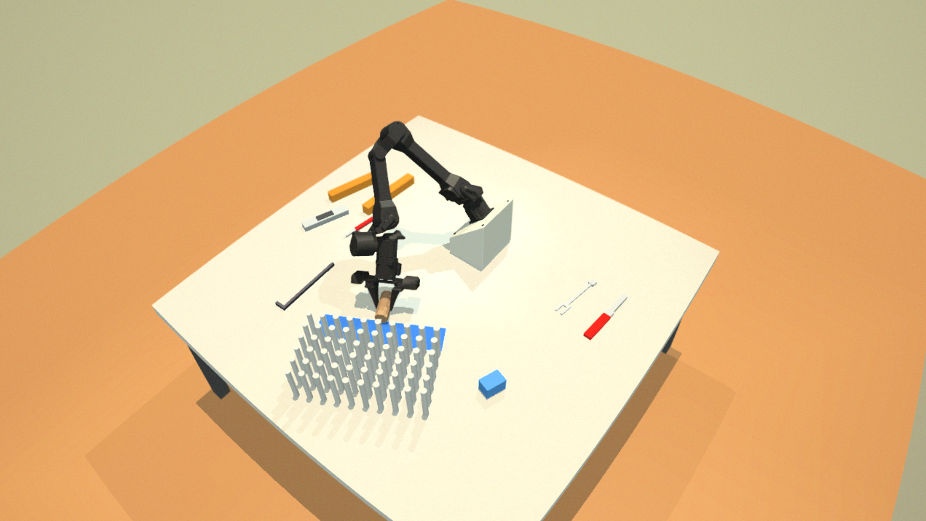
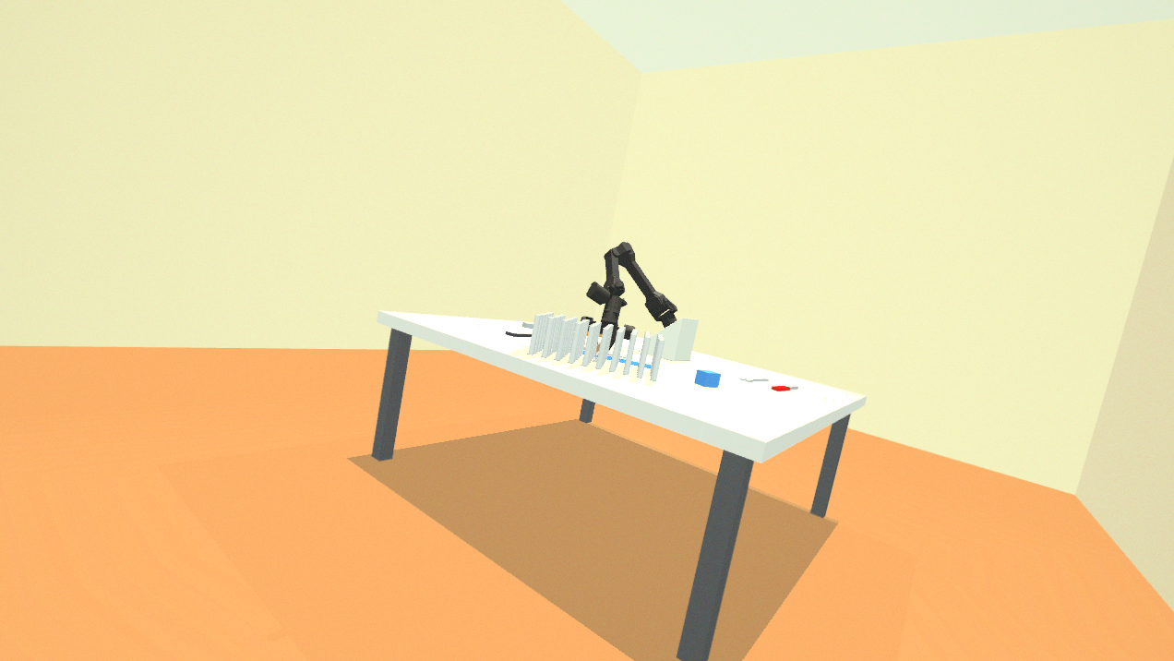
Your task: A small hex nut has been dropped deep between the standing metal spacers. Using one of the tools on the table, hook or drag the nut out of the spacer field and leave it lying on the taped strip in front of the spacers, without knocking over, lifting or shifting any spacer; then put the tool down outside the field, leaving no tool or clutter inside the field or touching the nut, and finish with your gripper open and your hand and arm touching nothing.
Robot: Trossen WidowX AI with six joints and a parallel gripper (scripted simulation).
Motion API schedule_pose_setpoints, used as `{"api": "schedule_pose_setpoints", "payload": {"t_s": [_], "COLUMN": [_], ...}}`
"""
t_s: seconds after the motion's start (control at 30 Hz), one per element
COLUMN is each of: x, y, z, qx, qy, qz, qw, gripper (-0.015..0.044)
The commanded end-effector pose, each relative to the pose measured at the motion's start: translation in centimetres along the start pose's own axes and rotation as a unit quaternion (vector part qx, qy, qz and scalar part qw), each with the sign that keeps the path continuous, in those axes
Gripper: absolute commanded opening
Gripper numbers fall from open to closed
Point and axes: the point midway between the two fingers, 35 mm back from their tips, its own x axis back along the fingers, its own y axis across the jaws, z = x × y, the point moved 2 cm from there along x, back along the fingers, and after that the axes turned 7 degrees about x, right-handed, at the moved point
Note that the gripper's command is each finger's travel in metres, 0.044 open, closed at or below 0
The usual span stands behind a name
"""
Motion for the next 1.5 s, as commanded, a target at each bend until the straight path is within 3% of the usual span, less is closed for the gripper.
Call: {"api": "schedule_pose_setpoints", "payload": {"t_s": [0.0,1.47], "x": [0.3,1.9], "y": [-0.1,-0.5], "z": [-0.3,-2.8], "qx": [0.001,0.002], "qy": [0.002,0.001], "qz": [0.001,0.001], "qw": [1.000,1.000], "gripper": [0.0000,0.0000]}}
